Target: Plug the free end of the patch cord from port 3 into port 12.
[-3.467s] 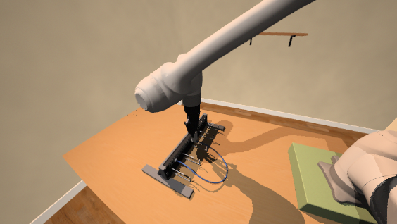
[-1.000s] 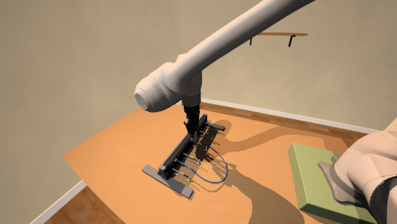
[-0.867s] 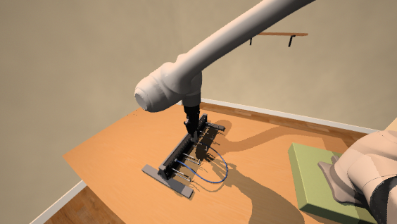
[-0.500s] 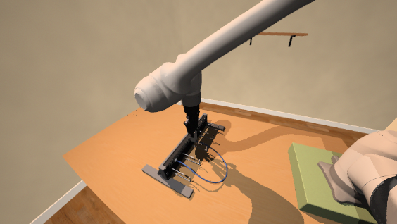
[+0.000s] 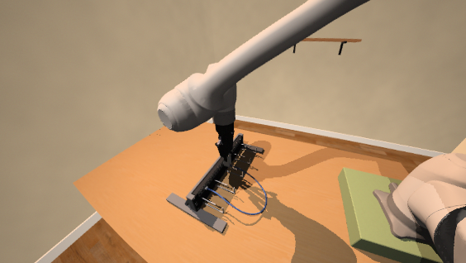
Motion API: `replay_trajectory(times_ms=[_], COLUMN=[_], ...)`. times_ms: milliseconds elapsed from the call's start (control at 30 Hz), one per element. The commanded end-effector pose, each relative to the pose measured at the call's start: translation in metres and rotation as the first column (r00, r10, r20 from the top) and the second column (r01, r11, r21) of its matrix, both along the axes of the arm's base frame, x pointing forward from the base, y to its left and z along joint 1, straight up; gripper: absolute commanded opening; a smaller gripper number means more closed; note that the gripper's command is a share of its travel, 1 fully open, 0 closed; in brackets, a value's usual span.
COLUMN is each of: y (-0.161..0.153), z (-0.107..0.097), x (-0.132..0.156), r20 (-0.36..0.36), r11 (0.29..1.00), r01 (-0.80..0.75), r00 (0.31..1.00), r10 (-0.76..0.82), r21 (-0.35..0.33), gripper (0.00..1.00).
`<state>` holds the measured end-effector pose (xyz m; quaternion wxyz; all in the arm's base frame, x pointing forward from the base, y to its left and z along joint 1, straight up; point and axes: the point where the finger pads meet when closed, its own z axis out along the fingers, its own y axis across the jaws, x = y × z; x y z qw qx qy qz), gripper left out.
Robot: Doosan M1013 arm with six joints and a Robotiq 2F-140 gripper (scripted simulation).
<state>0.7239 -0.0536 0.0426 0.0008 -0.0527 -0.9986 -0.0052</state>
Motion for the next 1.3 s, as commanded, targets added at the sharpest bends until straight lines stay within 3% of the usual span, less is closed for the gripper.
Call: replay_trajectory(times_ms=[0, 1267], y=[0.0003, 0.0000], z=[0.0006, 0.0007], x=[0.0020, 0.0057], r20=[-0.001, 0.000], r11=[1.000, 1.000], r01=[0.001, 0.001], r00=[1.000, 1.000], r10=[-0.001, -0.001], r21=[-0.001, -0.001], gripper=[0.00, 0.00])
